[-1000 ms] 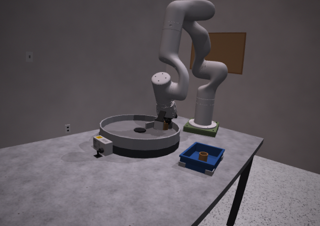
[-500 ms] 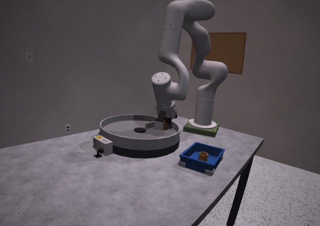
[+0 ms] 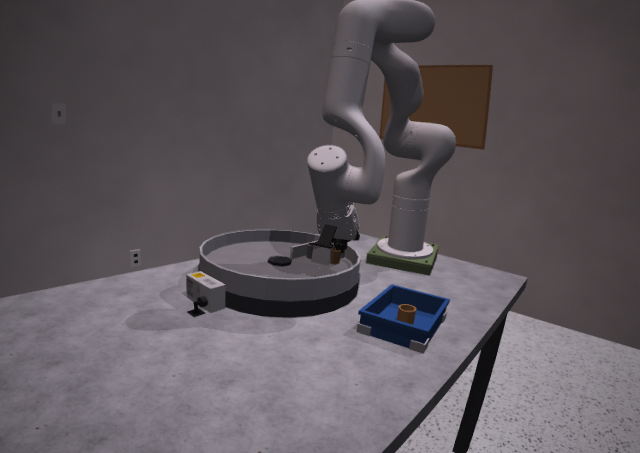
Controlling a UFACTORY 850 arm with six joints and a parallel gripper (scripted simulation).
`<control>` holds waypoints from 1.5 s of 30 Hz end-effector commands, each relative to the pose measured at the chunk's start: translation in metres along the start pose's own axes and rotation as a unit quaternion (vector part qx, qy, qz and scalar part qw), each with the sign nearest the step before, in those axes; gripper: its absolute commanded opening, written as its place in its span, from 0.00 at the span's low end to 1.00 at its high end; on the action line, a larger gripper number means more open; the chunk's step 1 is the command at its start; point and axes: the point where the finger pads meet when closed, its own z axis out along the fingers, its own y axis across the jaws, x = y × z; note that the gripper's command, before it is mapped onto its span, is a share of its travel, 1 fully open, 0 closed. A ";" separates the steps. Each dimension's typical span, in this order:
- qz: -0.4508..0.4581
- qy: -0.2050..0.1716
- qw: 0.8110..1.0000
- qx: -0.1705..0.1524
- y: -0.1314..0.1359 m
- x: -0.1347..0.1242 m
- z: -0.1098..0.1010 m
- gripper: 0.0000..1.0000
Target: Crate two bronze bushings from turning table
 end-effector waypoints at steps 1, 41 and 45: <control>0.000 0.001 1.000 0.000 -0.006 0.010 -0.009 0.00; 0.000 0.001 1.000 0.000 -0.019 0.076 -0.064 0.00; 0.000 0.001 1.000 0.000 -0.015 0.089 -0.075 0.00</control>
